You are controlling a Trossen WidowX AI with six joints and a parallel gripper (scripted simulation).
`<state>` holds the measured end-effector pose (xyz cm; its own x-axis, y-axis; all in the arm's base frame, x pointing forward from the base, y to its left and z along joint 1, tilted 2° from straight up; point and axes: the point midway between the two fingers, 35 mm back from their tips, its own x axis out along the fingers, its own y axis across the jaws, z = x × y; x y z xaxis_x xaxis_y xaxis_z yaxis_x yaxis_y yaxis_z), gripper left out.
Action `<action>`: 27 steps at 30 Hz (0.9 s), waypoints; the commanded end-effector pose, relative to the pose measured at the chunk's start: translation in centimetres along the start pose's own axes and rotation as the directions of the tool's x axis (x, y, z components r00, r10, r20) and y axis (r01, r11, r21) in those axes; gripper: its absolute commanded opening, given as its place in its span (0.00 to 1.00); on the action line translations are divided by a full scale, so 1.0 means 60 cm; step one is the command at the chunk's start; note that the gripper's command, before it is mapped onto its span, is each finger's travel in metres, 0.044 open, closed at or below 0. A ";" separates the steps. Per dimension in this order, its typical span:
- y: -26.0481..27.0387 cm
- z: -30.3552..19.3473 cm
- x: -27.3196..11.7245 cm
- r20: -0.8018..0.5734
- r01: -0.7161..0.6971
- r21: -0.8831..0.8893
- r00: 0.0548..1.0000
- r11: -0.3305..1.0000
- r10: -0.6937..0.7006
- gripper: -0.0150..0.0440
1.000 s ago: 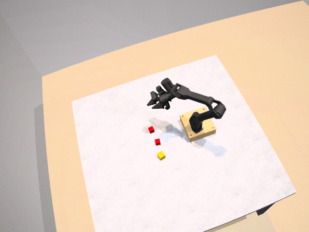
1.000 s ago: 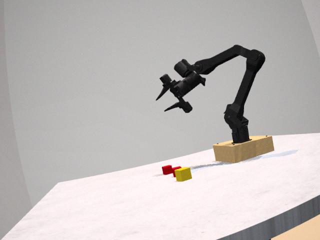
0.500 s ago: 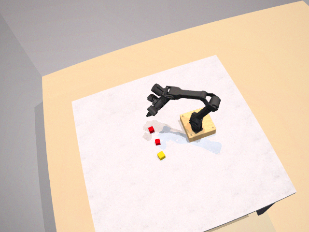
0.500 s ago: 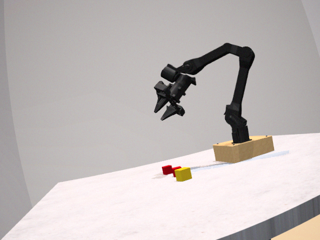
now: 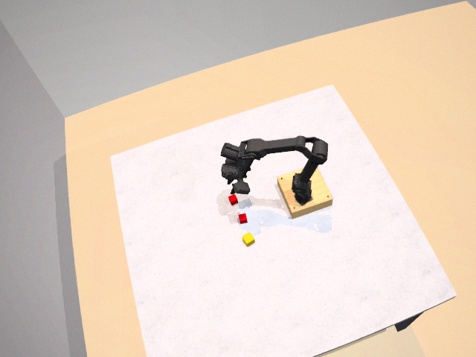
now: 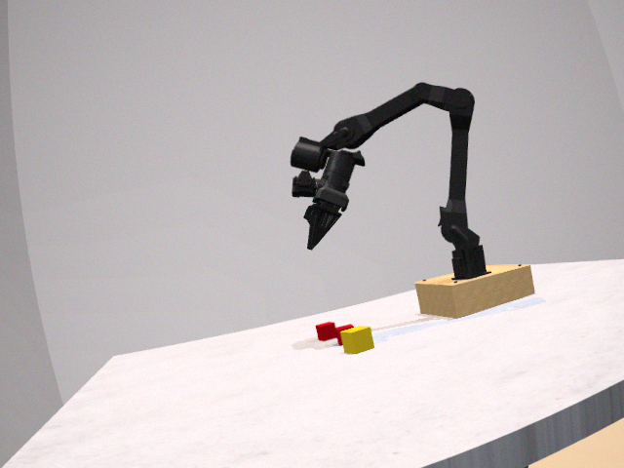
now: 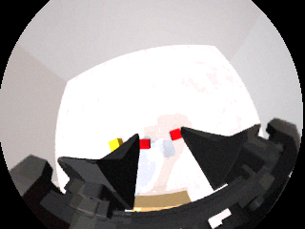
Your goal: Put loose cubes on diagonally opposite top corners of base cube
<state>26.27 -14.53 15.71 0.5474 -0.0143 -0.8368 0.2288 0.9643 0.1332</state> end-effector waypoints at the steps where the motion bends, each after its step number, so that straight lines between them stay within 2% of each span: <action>1: 0.061 -0.048 0.082 -0.402 -0.316 -0.779 0.914 0.542 -0.045 0.70; 8: 0.084 -0.063 0.099 -0.513 -0.492 -0.853 0.852 0.173 -0.103 0.70; 10: 0.088 -0.066 0.101 -0.530 -0.521 -0.848 0.840 0.102 -0.115 0.70; 27: 0.088 -0.066 0.102 -0.532 -0.523 -0.847 0.839 0.095 -0.116 0.70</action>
<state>27.69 -8.63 9.74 0.0468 0.0238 -0.9986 -0.9169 0.3978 -0.0335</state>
